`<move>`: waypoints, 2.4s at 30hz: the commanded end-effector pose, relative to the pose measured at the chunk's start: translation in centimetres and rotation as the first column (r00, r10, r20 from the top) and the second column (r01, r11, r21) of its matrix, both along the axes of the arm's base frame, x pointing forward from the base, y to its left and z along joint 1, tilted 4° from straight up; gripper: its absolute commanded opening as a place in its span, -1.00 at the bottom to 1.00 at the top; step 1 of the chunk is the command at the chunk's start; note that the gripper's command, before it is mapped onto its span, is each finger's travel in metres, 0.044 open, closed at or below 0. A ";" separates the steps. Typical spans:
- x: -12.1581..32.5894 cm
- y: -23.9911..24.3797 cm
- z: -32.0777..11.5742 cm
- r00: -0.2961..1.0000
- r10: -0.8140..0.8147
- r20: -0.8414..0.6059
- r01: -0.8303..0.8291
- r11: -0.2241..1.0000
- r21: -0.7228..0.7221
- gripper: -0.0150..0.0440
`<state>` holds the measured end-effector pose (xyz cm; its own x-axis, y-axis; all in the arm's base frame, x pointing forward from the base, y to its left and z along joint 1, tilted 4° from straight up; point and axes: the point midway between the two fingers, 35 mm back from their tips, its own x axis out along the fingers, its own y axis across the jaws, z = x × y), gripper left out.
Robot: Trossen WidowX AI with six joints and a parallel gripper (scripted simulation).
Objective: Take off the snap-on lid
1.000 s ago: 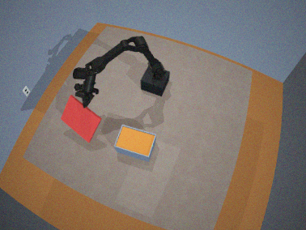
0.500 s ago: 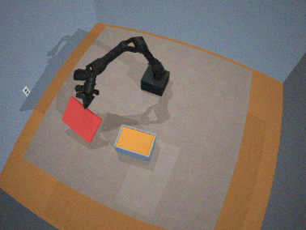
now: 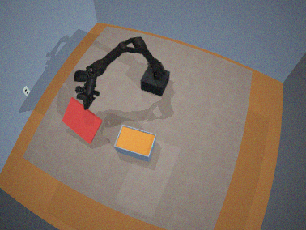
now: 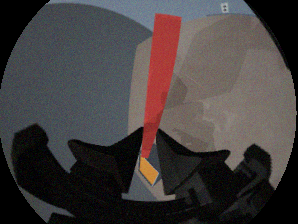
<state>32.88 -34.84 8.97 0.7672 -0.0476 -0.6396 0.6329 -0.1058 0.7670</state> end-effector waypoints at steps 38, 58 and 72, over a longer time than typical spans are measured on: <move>0.2 0.1 -3.2 1.000 0.004 0.008 -0.004 1.000 -0.004 -0.49; 0.2 0.2 -4.8 1.000 0.004 0.008 -0.004 1.000 -0.004 -0.49; 0.2 0.3 -5.9 1.000 0.004 0.008 -0.004 1.000 -0.004 -0.49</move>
